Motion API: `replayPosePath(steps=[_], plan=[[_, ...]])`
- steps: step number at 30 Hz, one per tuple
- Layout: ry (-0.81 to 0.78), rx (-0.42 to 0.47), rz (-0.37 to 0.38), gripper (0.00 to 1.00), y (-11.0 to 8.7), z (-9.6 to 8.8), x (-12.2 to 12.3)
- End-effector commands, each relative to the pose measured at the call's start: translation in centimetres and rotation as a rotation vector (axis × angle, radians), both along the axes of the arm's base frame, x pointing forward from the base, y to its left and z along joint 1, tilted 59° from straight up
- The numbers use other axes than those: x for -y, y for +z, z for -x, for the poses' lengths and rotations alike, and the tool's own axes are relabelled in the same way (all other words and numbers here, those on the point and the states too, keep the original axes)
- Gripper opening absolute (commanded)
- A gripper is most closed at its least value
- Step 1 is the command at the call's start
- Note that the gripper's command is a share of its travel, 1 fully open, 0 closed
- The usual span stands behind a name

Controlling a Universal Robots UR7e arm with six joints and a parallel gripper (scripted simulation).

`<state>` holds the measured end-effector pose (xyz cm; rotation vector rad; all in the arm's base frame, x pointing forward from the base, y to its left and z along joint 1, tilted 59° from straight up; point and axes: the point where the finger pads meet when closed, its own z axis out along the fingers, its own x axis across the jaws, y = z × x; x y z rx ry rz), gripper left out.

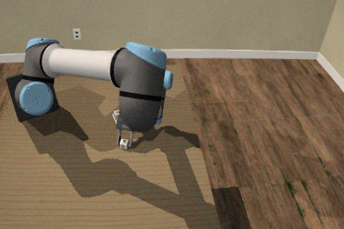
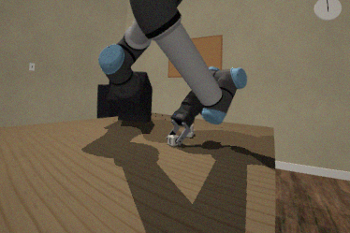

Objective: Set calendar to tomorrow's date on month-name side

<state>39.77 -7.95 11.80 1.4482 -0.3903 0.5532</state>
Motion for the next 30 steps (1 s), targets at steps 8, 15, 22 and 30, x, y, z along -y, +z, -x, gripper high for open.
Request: replayPosePath(steps=[8,15,22,30], plan=[[0.001,0.000,0.000,0.87,0.03,0.00,-0.03],[0.001,0.000,0.000,0.87,0.03,0.00,-0.03],[0.001,0.000,0.000,0.87,0.03,0.00,-0.03],[0.001,0.000,0.000,0.57,0.03,0.00,-0.03]])
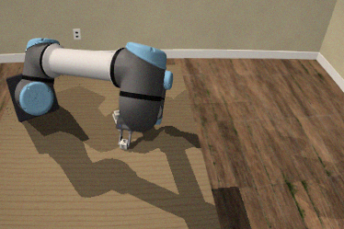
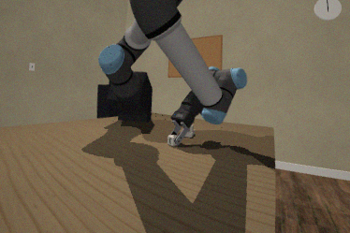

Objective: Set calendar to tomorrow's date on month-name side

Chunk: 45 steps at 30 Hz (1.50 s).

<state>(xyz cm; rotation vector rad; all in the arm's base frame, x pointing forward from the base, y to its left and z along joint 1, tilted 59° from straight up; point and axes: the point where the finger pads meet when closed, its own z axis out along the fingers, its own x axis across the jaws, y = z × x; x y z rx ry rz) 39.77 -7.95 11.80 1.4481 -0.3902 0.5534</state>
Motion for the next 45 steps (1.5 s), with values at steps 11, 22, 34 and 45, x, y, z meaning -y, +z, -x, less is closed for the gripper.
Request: replayPosePath(steps=[11,22,34,45], plan=[[0.001,0.000,0.000,0.57,0.03,0.00,-0.03],[0.001,0.000,0.000,0.57,0.03,0.00,-0.03],[0.001,0.000,0.000,0.57,0.06,0.03,-0.07],[0.001,0.000,0.000,0.57,0.48,0.41,-0.67]])
